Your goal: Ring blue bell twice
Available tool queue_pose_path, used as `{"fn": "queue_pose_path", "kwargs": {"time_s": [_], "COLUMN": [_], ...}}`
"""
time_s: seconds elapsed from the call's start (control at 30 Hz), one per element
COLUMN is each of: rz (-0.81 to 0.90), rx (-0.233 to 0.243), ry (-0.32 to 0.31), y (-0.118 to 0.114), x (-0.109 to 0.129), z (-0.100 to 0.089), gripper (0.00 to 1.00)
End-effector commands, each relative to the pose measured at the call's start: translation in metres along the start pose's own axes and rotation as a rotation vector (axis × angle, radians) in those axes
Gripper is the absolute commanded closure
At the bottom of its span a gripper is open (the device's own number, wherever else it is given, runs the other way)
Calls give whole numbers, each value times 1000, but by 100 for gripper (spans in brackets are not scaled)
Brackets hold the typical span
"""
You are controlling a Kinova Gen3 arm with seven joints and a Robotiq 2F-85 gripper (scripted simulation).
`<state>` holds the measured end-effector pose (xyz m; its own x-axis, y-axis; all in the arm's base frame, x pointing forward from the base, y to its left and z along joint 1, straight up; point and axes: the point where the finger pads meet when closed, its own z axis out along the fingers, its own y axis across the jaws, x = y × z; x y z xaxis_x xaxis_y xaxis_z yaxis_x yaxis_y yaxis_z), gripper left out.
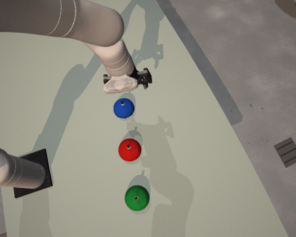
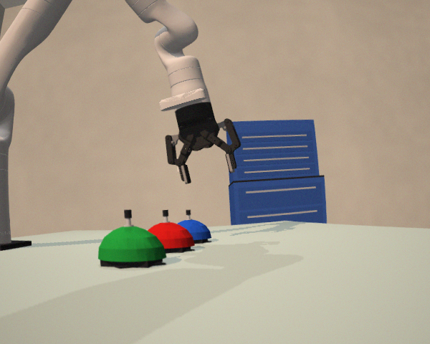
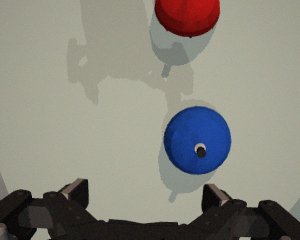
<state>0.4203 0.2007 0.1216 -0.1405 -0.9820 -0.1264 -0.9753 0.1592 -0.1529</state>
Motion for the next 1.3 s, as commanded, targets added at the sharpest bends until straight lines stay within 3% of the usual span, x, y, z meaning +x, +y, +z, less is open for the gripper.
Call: {"fn": "queue_pose_path", "kwargs": {"time_s": [0.0, 0.53, 1.27], "rz": [-8, -22, -56], "rx": [-21, -37, -95], "ry": [13, 23, 68], "y": [5, 10, 24], "x": [1, 2, 7], "z": [-4, -7, -18], "gripper": [0, 0, 0]}}
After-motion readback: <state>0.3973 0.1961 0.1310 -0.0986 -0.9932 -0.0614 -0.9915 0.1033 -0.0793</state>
